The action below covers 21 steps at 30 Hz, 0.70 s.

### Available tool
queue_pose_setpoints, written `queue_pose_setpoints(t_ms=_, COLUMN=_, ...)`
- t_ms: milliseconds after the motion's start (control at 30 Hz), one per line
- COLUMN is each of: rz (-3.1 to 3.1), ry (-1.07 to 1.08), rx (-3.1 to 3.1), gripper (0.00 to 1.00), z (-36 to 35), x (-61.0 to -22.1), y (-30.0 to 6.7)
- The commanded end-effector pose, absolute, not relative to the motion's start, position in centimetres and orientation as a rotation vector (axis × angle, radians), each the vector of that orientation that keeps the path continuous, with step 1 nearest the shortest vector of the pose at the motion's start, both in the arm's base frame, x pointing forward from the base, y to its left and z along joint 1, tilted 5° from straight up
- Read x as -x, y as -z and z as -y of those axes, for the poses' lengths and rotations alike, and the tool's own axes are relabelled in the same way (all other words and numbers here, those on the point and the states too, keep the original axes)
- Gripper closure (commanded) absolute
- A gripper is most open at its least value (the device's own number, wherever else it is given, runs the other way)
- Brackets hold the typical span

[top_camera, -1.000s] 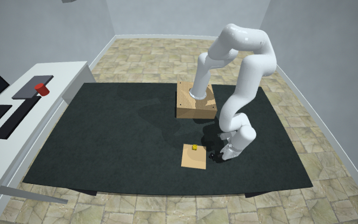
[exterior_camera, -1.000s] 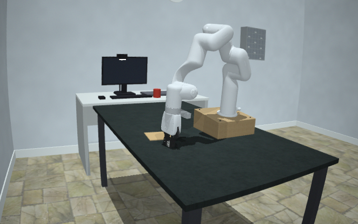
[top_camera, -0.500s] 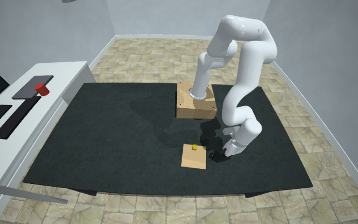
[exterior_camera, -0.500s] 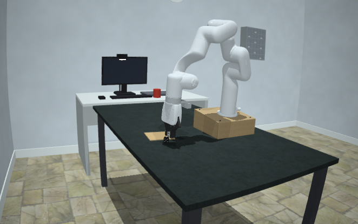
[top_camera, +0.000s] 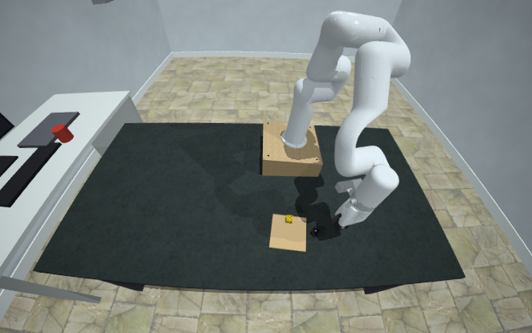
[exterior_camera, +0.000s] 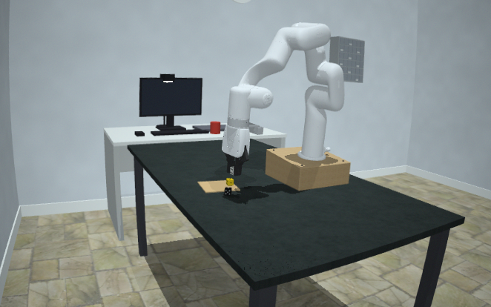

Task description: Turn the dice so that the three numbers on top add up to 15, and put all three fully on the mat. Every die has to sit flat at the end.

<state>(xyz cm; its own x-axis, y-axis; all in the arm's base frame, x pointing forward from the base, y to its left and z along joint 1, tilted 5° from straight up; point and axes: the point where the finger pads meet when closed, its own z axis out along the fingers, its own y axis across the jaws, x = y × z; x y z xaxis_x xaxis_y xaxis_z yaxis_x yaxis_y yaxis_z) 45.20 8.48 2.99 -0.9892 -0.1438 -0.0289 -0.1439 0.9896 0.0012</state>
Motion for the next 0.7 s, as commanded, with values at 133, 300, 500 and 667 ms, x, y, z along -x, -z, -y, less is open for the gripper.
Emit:
queue_pose_setpoints(t_ms=133, rz=-3.100, ry=-0.006, rx=0.218, gripper=0.79, z=-8.3, x=-45.4, y=-3.2)
queue_pose_setpoints(t_ms=300, rz=-3.120, ry=-0.001, rx=0.009, gripper=0.79, z=-1.4, x=-44.8, y=-2.8)
queue_pose_setpoints(t_ms=500, rz=-3.125, ry=0.001, rx=-0.280, gripper=0.79, z=7.5, x=-42.4, y=-2.2)
queue_pose_setpoints(t_ms=667, rz=-3.123, ry=0.000, rx=-0.322, gripper=0.79, z=8.8, x=-41.9, y=-2.1)
